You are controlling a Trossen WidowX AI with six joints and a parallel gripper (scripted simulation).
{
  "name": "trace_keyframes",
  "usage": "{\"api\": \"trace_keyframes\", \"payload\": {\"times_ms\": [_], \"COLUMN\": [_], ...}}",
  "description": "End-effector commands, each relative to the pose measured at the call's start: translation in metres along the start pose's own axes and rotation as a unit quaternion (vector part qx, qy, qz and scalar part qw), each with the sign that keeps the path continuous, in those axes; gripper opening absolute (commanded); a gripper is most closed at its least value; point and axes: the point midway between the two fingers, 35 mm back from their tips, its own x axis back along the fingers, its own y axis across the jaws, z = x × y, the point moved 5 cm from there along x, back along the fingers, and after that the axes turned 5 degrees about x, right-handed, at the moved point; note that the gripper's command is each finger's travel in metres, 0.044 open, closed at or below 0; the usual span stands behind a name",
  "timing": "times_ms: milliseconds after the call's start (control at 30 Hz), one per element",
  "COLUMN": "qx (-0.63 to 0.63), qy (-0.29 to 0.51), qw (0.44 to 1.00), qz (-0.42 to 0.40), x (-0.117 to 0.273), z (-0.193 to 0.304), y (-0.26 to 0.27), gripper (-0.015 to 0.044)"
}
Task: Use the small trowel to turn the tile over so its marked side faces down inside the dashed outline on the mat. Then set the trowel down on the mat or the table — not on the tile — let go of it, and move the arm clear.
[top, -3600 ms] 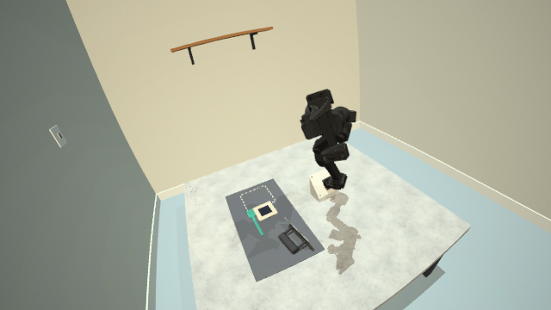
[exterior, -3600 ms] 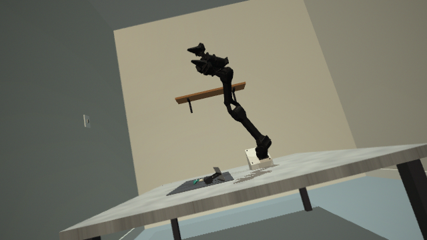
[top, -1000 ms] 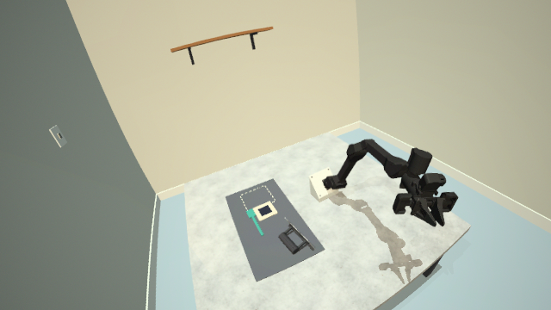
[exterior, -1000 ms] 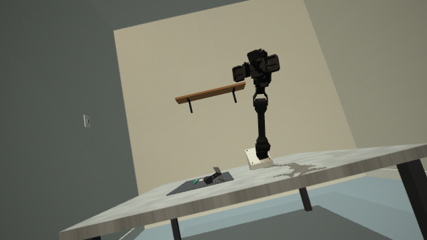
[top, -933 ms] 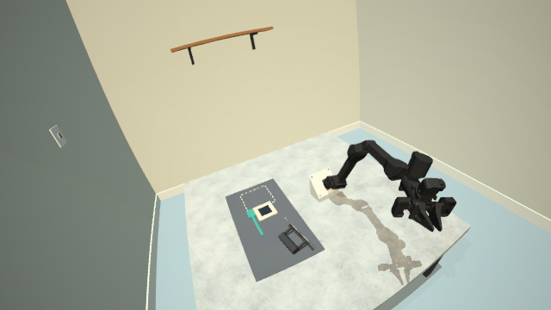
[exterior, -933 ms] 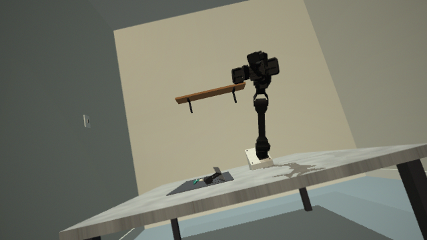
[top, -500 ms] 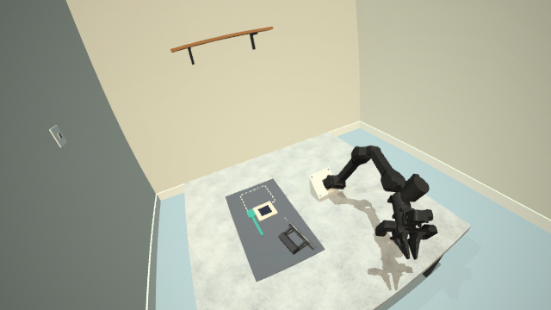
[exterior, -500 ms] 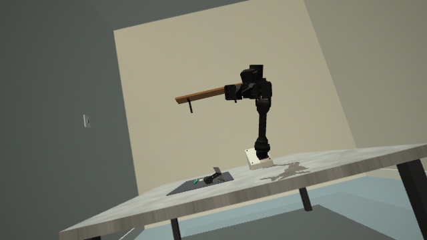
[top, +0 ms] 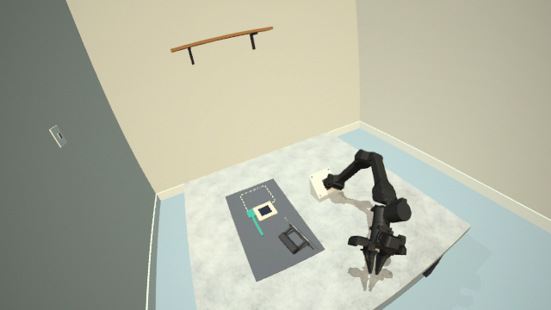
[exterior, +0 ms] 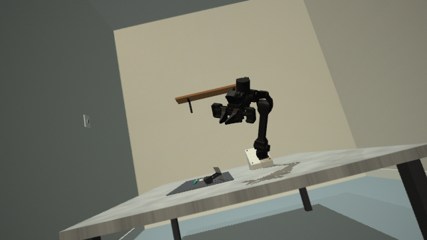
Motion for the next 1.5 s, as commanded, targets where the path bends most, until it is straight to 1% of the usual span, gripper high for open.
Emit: {"api": "trace_keyframes", "payload": {"times_ms": [0,367,800,1133,1467], "qx": [0.007,-0.020,-0.120,-0.238,-0.378], "qy": [0.077,0.238,0.395,0.476,0.513], "qw": [0.997,0.971,0.911,0.847,0.771], "qz": [0.000,-0.004,-0.009,-0.012,-0.014], "x": [-0.018,-0.031,-0.015,0.013,0.046], "z": [0.037,0.113,0.189,0.233,0.262], "y": [-0.015,-0.058,-0.108,-0.140,-0.165], "gripper": [0.0100,0.0100,0.0100,0.0100,0.0100]}}
